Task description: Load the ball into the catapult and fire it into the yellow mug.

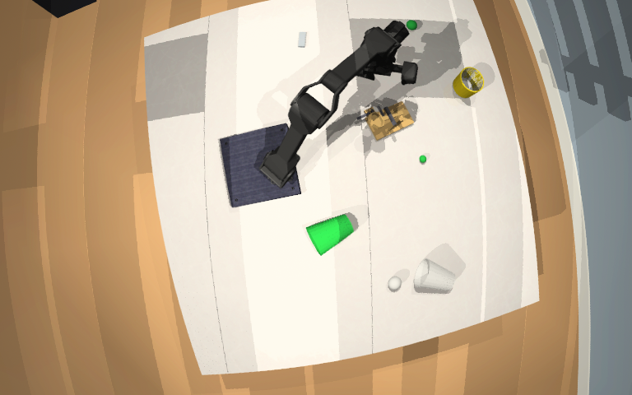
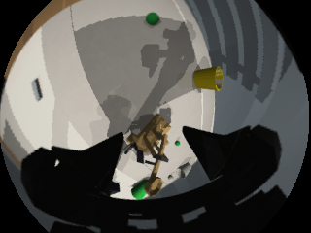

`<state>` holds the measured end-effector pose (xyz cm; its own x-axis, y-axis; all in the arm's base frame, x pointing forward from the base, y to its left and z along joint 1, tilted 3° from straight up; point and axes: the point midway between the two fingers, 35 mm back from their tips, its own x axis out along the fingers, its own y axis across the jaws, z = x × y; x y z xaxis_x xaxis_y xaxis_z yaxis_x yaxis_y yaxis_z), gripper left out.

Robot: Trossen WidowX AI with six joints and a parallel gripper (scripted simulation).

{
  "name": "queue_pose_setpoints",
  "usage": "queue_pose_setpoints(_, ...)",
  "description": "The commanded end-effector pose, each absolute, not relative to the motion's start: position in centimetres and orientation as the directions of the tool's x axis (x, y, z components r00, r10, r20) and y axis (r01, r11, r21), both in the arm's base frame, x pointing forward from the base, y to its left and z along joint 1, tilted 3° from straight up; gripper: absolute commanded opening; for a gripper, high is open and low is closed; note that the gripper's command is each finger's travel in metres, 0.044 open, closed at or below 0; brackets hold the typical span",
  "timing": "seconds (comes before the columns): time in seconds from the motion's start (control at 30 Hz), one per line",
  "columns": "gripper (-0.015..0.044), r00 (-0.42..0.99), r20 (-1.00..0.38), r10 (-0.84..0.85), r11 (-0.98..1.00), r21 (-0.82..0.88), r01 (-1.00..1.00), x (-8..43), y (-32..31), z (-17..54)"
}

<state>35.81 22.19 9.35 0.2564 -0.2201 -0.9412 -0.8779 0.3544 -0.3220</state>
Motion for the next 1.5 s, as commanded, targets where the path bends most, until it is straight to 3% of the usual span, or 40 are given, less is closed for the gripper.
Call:
queue_pose_setpoints(0.0,0.0440,0.294,-0.945,-0.144,0.475,-0.326,-0.817,38.2,22.1,10.3)
queue_pose_setpoints(0.47,0.0440,0.452,-0.888,0.081,0.760,-0.238,-0.604,45.8,21.0,14.3)
queue_pose_setpoints(0.97,0.0440,0.669,-0.694,0.267,0.917,-0.030,-0.398,53.8,17.1,21.5)
queue_pose_setpoints(1.47,0.0440,0.677,-0.683,0.273,0.920,-0.020,-0.391,54.1,16.9,21.8)
